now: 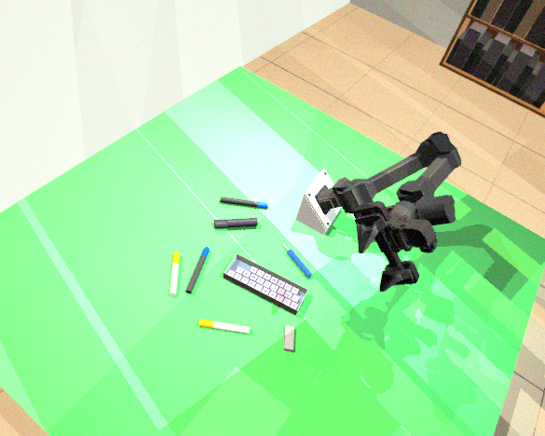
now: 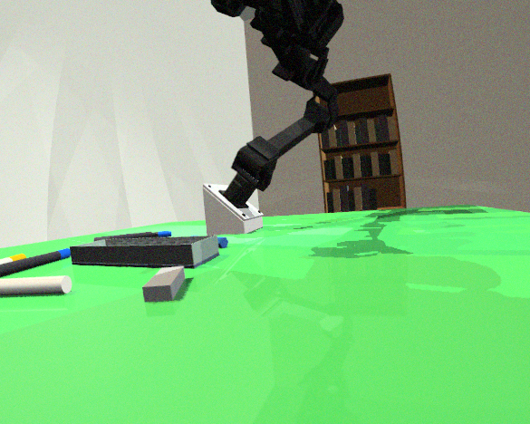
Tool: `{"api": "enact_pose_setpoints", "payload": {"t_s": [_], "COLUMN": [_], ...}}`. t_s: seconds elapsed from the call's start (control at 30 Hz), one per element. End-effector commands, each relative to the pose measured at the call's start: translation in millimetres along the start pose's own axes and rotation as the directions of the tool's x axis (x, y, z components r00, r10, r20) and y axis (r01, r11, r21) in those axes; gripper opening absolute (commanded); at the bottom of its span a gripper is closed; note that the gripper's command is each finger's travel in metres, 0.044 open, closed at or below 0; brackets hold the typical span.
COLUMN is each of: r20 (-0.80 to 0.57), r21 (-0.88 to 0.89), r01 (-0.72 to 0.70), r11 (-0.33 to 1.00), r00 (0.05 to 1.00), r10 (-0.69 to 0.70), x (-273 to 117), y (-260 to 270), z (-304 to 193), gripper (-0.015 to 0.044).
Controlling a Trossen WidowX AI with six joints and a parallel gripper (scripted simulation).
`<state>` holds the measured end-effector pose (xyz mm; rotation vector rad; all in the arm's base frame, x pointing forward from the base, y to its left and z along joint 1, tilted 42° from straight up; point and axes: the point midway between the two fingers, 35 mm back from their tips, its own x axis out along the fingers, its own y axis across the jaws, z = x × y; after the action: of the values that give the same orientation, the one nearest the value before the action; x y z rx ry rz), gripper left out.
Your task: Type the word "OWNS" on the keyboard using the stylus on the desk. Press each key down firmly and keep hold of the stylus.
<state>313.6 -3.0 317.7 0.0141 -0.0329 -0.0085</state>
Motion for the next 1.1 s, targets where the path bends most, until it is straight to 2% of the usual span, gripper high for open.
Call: {"api": "enact_pose_setpoints", "payload": {"t_s": [0.0, 0.1, 0.23, 0.4, 0.53, 0.7, 0.77, 1.07], "r20": [-0.012, -0.182, -0.452, -0.731, -0.833, -0.795, -0.757, -0.752], "r21": [-0.002, -0.023, 0.001, 0.154, 0.344, 0.594, 0.652, 0.659], "r01": [-0.004, -0.065, -0.176, -0.291, -0.302, -0.184, -0.129, -0.122], "r11": [1.000, 0.998, 0.984, 0.944, 0.889, 0.783, 0.747, 0.742], "r00": [1.000, 0.982, 0.878, 0.609, 0.339, 0.015, -0.056, -0.065], "r10": [0.004, 0.060, 0.158, 0.307, 0.438, 0.607, 0.651, 0.657], "x": [1.4, 18.5, 33.7, 29.0, 9.9, -20.0, -27.3, -28.1], "y": [0.5, 6.5, 16.3, 30.0, 41.6, 56.4, 60.2, 60.7], "z": [-2.5, -38.2, -100.5, -180.0, -229.4, -268.8, -275.3, -276.0], "gripper": [0.0414, 0.0335, 0.0230, 0.0099, 0.0000, 0.0000, 0.0000, 0.0000]}}
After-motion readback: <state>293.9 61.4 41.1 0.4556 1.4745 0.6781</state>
